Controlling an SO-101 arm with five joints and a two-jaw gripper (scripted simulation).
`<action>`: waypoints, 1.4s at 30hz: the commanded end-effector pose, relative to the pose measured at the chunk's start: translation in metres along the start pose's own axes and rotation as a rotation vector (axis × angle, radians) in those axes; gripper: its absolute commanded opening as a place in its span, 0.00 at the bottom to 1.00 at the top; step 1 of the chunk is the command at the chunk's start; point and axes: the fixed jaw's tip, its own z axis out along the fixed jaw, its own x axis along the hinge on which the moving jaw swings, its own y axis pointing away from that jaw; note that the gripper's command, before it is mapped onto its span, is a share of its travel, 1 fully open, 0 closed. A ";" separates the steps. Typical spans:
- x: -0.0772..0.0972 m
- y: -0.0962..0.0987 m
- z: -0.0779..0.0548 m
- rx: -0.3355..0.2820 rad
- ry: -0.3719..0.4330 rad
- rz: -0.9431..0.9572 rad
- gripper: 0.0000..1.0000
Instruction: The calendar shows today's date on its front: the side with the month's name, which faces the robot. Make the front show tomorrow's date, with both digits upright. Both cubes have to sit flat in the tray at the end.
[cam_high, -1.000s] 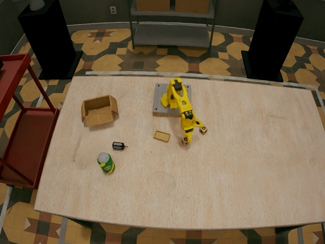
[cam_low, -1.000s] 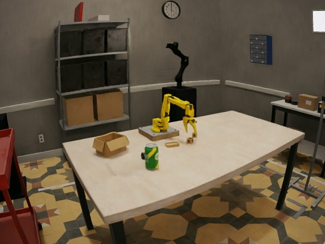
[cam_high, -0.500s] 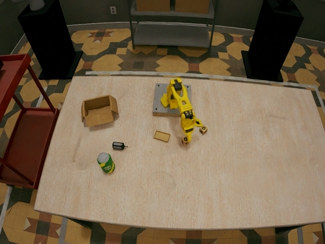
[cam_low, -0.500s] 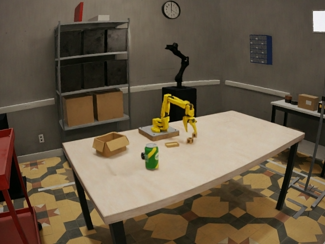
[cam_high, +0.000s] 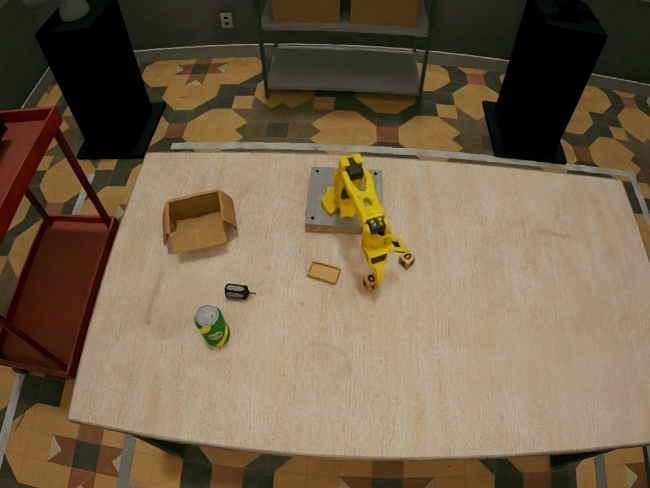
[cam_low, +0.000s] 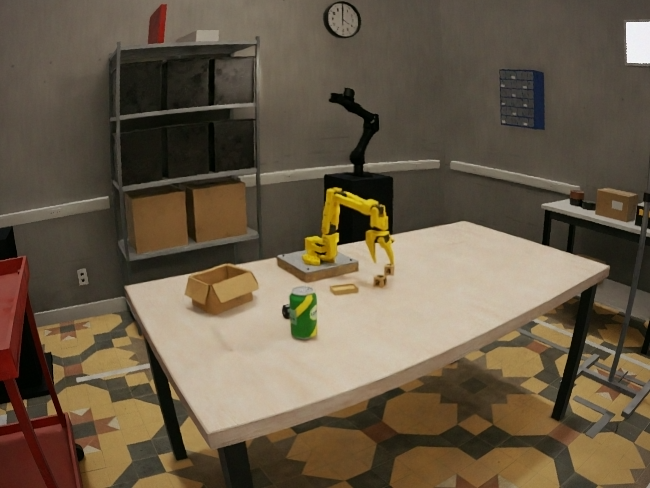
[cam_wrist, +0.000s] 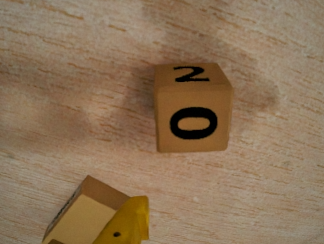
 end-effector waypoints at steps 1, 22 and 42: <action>-0.001 -0.006 -0.016 0.084 0.002 -0.007 0.36; -0.001 -0.018 -0.089 0.479 0.019 -0.007 0.35; -0.009 -0.020 -0.088 0.479 -0.015 0.062 0.35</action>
